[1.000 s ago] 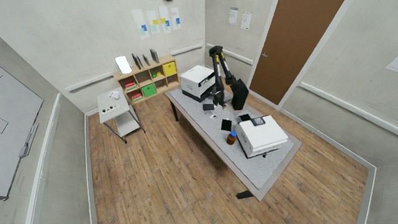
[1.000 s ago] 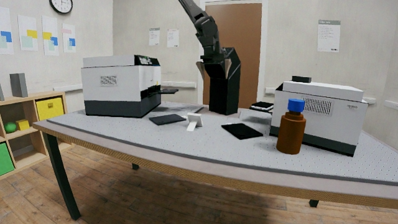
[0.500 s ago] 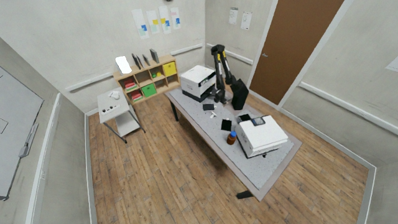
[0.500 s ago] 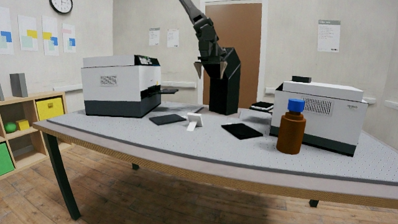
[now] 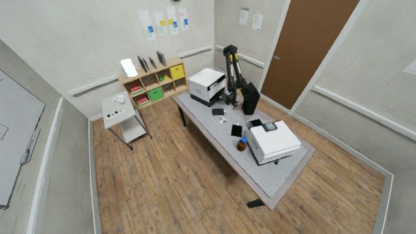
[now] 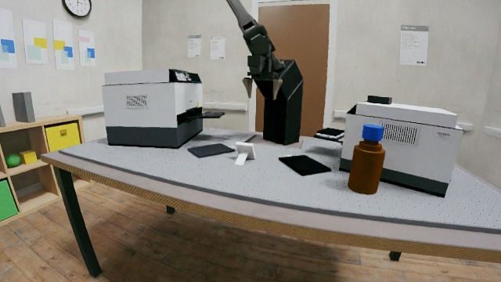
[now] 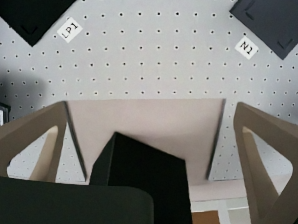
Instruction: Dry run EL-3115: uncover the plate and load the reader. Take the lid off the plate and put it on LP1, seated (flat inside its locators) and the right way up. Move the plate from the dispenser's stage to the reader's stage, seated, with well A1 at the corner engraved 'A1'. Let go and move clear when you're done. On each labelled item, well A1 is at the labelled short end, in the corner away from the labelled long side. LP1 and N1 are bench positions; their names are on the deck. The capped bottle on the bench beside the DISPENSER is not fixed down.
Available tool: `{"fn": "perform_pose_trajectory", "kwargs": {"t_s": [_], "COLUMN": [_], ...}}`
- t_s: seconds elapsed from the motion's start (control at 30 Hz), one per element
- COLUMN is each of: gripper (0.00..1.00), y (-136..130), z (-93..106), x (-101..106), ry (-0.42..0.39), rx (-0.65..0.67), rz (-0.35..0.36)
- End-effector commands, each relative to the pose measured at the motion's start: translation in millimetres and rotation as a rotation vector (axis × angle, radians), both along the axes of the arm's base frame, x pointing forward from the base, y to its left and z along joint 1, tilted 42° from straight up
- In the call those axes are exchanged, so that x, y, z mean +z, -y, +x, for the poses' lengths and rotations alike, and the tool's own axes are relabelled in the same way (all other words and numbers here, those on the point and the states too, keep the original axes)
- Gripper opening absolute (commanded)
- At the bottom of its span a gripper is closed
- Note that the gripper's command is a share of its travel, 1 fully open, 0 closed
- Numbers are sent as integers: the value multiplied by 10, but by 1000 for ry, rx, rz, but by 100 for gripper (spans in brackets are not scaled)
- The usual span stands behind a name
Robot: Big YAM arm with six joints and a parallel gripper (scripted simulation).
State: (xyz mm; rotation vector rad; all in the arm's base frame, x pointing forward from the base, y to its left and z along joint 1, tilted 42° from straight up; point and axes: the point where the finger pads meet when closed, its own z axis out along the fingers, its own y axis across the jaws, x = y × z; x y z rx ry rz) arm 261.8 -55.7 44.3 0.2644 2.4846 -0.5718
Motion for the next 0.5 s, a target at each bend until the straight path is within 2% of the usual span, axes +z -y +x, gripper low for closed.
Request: {"fn": "perform_pose_trajectory", "kwargs": {"t_s": [0.0, 0.2, 0.47], "gripper": [100, 100, 100], "y": [61, 178, 70], "z": [-89, -299, -148], "x": [-16, -106, -49], "ry": [12, 14, -1], "rx": [-10, 3, 44], "rz": [5, -5, -31]}}
